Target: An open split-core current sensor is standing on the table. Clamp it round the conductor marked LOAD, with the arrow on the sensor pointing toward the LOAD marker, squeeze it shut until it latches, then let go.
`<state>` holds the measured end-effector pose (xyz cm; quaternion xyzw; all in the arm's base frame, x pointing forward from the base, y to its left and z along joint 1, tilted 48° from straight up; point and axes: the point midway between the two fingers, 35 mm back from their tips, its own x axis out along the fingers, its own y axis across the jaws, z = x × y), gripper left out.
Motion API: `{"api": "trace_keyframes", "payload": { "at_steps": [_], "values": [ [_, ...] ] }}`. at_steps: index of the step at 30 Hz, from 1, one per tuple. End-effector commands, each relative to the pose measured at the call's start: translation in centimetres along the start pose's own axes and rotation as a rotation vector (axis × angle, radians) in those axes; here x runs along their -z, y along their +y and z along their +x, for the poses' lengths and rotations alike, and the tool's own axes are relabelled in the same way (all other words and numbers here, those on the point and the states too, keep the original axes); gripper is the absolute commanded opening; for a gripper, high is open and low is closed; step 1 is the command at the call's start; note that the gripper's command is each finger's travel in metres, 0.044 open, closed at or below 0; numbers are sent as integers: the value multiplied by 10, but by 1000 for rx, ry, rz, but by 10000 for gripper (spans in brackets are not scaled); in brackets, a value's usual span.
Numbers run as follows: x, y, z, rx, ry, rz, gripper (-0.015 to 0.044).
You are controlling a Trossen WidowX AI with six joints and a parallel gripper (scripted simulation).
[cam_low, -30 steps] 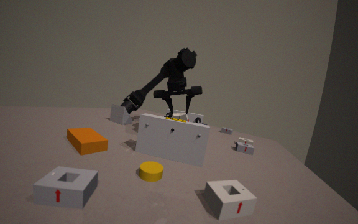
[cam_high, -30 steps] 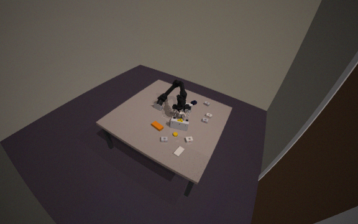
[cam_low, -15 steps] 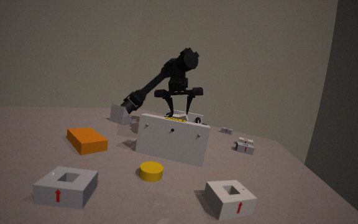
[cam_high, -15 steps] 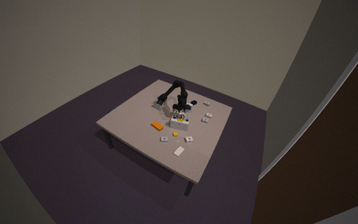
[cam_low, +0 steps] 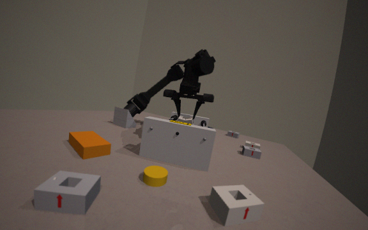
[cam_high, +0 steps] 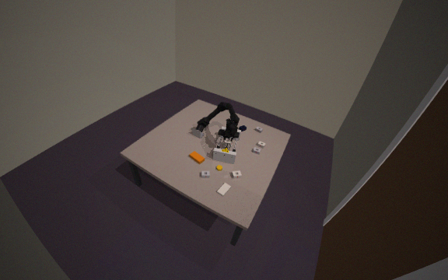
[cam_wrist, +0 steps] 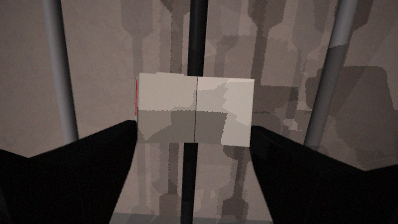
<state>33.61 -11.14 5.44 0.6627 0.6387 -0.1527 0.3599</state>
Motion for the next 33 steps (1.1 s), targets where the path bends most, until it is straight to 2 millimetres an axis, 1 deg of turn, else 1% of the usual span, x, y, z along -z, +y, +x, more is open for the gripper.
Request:
{"api": "trace_keyframes", "payload": {
  "at_steps": [1, 13, 20, 22, 24, 25, 33],
  "values": [
    [0, -1, 0, -6, 3, 3, 131],
    [0, -1, 0, -6, 3, 3, 440],
    [0, -1, 0, -6, 3, 3, 440],
    [-1, 0, 8, -7, 2, 1, 440],
    [-4, 0, 27, -10, 1, -3, 440],
    [-4, 0, 33, -11, 0, -5, 440],
    [-5, 0, 39, -12, 0, -5, 440]
  ]
}}
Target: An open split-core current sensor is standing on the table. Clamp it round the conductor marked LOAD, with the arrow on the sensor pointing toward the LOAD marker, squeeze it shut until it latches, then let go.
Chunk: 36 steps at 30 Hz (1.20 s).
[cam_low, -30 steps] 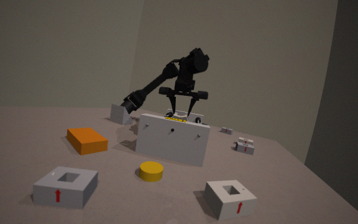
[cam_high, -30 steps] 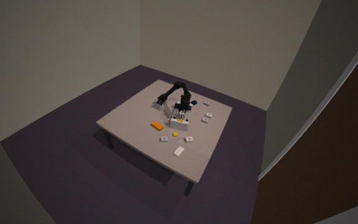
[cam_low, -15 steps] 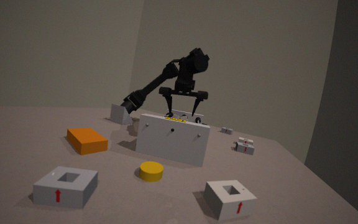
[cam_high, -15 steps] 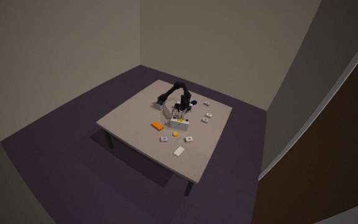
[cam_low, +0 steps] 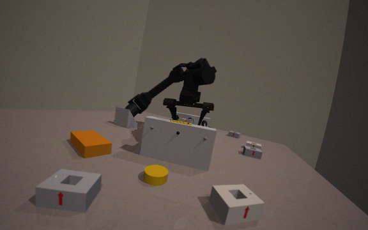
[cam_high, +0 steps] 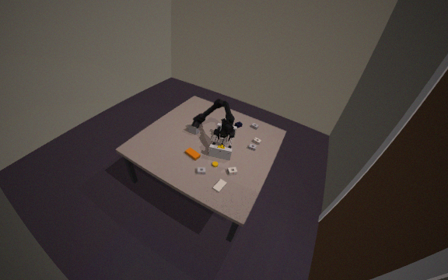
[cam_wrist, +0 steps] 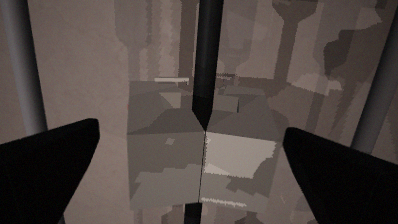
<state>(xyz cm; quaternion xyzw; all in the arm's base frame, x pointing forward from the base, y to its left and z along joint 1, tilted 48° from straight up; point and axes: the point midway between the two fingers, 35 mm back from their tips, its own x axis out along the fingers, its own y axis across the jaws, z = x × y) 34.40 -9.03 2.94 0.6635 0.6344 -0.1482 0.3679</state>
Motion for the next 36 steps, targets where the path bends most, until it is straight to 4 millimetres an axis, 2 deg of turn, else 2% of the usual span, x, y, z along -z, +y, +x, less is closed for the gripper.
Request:
{"api": "trace_keyframes", "payload": {
  "at_steps": [1, 16, 21, 36],
  "values": [
    [1, -2, 7, 1, 7, 9, 440],
    [1, -2, 31, 0, 9, 9, 440],
    [1, -2, 32, 0, 9, 9, 440],
    [0, 1, 28, -3, 0, -1, 340]
  ]
}}
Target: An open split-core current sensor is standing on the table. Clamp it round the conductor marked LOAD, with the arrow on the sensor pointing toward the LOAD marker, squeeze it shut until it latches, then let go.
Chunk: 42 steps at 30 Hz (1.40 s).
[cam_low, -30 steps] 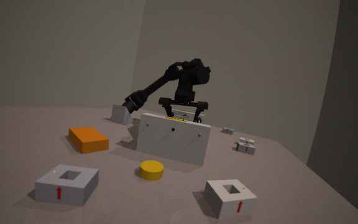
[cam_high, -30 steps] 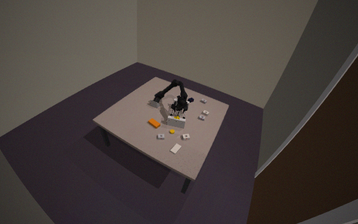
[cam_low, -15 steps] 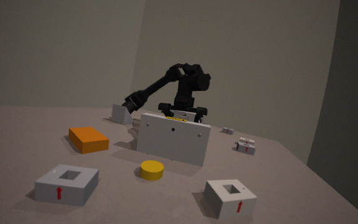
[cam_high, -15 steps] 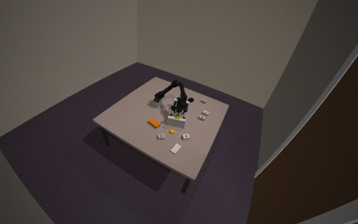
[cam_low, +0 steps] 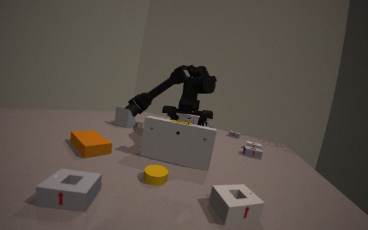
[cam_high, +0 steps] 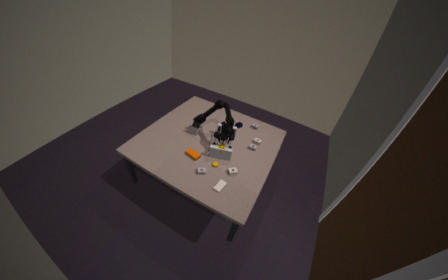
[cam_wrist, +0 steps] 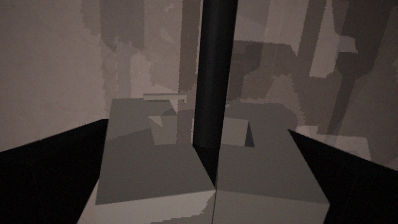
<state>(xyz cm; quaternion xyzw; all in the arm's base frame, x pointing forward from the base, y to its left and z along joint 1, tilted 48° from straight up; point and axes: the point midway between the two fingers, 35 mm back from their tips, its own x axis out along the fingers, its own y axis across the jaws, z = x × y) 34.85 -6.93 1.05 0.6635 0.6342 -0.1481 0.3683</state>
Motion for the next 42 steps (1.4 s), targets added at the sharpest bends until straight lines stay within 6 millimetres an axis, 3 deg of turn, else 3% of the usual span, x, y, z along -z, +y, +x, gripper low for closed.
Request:
{"api": "trace_keyframes", "payload": {
  "at_steps": [1, 8, 19, 42],
  "values": [
    [0, 0, 0, -2, 1, -1, 333],
    [0, 0, 0, -2, 1, -1, 287],
    [0, 0, 0, -2, 1, -1, 0],
    [0, 0, 0, -2, 1, -1, 0]
  ]
}}
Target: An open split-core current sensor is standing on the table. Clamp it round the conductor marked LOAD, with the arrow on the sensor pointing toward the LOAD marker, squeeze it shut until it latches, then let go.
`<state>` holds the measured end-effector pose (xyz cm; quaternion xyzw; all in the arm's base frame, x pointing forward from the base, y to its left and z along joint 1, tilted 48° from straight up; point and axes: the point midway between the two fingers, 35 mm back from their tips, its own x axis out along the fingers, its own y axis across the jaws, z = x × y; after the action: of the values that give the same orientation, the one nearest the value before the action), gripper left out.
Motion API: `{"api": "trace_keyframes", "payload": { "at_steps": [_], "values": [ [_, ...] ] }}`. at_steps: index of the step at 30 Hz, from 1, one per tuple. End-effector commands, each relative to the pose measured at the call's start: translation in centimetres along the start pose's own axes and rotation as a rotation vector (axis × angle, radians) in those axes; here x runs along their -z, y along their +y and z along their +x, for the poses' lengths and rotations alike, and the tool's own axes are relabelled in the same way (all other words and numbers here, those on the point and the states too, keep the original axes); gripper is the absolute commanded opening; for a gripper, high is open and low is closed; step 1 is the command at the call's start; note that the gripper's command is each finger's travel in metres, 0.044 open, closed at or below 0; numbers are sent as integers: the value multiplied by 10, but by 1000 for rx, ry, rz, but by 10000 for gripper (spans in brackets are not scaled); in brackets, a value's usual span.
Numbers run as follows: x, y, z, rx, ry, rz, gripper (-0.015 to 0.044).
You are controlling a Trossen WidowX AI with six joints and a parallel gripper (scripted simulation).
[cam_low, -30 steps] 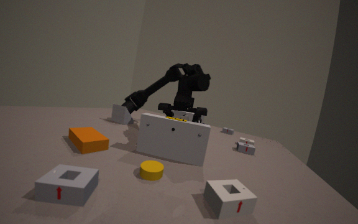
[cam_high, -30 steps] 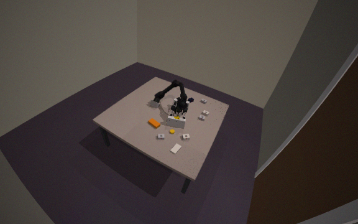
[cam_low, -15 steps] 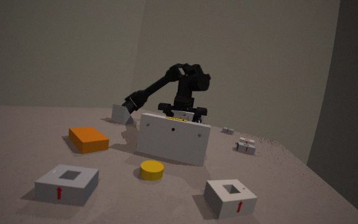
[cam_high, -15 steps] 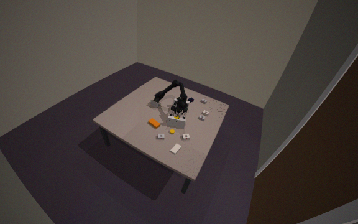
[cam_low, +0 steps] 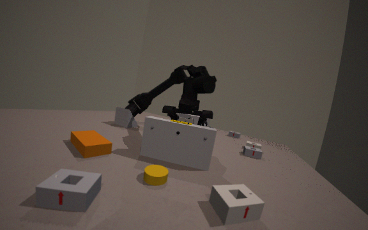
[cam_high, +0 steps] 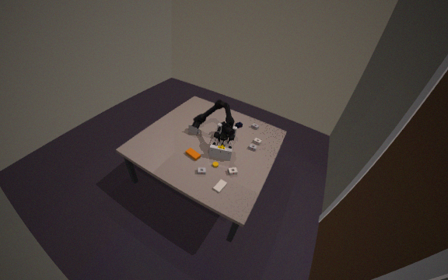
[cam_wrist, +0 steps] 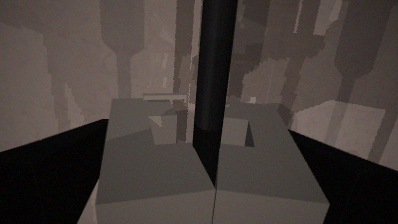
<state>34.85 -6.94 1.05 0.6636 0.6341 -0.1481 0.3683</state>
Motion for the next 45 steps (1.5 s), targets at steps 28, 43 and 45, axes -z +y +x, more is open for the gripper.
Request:
{"api": "trace_keyframes", "payload": {
  "at_steps": [28, 43, 45],
  "values": [
    [0, 0, -1, -17, 0, 2, 0],
    [-1, 1, -15, -198, 7, 11, 0],
    [-1, 1, -15, -198, 7, 11, 0]
  ]
}}
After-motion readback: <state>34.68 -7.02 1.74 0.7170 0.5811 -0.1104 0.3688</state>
